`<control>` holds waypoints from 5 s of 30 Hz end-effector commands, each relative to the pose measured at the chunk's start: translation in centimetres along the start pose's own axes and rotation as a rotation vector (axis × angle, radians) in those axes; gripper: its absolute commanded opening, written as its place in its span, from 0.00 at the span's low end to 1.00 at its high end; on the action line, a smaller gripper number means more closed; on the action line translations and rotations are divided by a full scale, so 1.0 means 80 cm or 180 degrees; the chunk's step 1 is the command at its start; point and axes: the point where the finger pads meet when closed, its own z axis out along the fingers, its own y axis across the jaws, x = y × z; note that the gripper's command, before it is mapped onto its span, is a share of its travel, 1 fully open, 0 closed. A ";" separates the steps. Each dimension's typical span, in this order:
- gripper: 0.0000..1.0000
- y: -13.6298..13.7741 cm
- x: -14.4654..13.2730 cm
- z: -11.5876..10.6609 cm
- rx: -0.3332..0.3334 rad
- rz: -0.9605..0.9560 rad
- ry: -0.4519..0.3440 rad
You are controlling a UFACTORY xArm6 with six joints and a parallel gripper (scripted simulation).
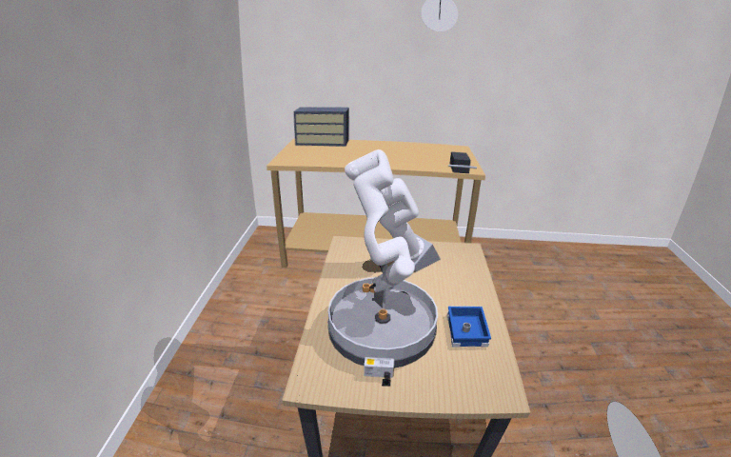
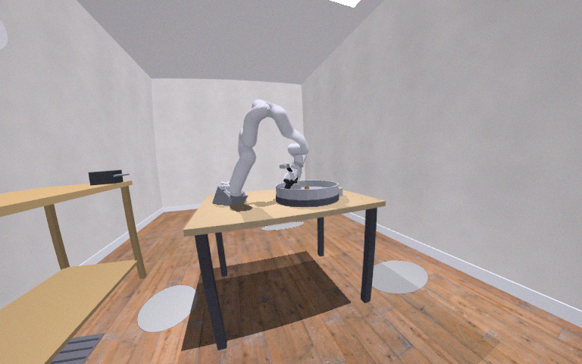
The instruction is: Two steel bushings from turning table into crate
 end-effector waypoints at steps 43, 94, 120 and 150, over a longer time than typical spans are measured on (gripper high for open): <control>0.00 0.000 0.064 -0.077 -0.0003 0.0002 -0.0008; 0.00 0.230 -0.140 -0.249 -0.0003 0.0002 -0.0008; 0.00 0.309 -0.209 -0.308 -0.0003 0.0002 -0.0008; 0.00 0.310 -0.258 -0.250 -0.0003 0.0002 -0.0008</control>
